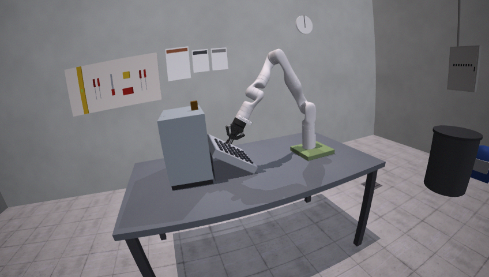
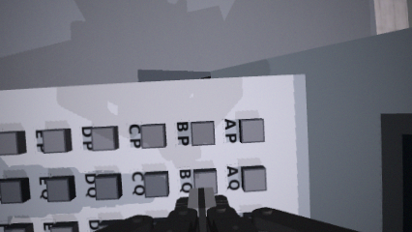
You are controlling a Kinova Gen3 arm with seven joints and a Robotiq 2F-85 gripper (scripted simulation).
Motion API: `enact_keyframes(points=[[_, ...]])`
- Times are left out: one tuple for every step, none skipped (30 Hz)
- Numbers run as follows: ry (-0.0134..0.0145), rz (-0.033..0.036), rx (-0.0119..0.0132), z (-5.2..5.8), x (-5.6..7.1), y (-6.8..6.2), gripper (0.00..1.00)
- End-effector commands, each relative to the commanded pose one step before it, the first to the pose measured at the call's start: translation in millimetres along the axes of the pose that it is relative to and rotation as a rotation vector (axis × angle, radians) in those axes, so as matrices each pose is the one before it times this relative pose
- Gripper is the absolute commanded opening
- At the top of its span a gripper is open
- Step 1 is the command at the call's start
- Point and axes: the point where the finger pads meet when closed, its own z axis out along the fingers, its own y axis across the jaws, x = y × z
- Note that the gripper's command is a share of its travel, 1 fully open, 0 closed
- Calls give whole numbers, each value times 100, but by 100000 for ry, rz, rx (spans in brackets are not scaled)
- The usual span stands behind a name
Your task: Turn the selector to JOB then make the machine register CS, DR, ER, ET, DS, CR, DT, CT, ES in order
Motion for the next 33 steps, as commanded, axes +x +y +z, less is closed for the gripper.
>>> enact_keyframes(points=[[-73, -8, -163, -32, -1712, -776, 10], [0, 0, 1, 0, -815, -408, 10], [0, 0, 0, 0, -845, -422, 10], [0, 0, -1, 0, -816, -408, 10], [-1, 0, -1, 0, -732, -365, 10], [1, 0, 2, 0, -599, -301, 10], [0, 0, 0, 0, -437, -218, 10], [-1, 0, -1, 0, -266, -132, 10], [1, 0, 1, 0, -113, -57, 10], [0, 0, 0, 0, -18, -9, 10], [0, 0, 0, 1, 0, 0, 10], [0, 0, 0, 9, 0, 0, 10], [0, 0, 0, 0, 0, 0, 10], [0, 0, 0, 0, 0, 0, 10], [0, 0, 0, 23, 0, 0, 10], [0, 0, 0, 41, 0, 0, 10], [0, 0, 0, 62, 0, 0, 10], [0, -1, 0, 83, 0, 0, 10], [0, -2, 1, 104, 0, -1, 10], [0, -2, 1, 123, 1, -1, 10], [0, 1, 0, 141, 0, 1, 10], [0, 0, 0, 154, 0, 0, 10], [0, -1, 0, 164, 0, 0, 10], [0, 1, 0, 171, 0, 1, 10], [0, 0, 0, 171, 0, 0, 10], [0, 0, 0, 168, 0, 0, 10], [0, 0, 0, 160, 0, 0, 10], [0, -1, 0, 146, 0, 0, 10], [0, 0, 0, 131, 0, 0, 10], [0, 0, 0, 0, 0, 0, 10], [0, 0, 0, 0, 0, 0, 10], [0, 0, 0, 111, 0, 0, 10], [0, 0, 0, 89, 0, 0, 10]])
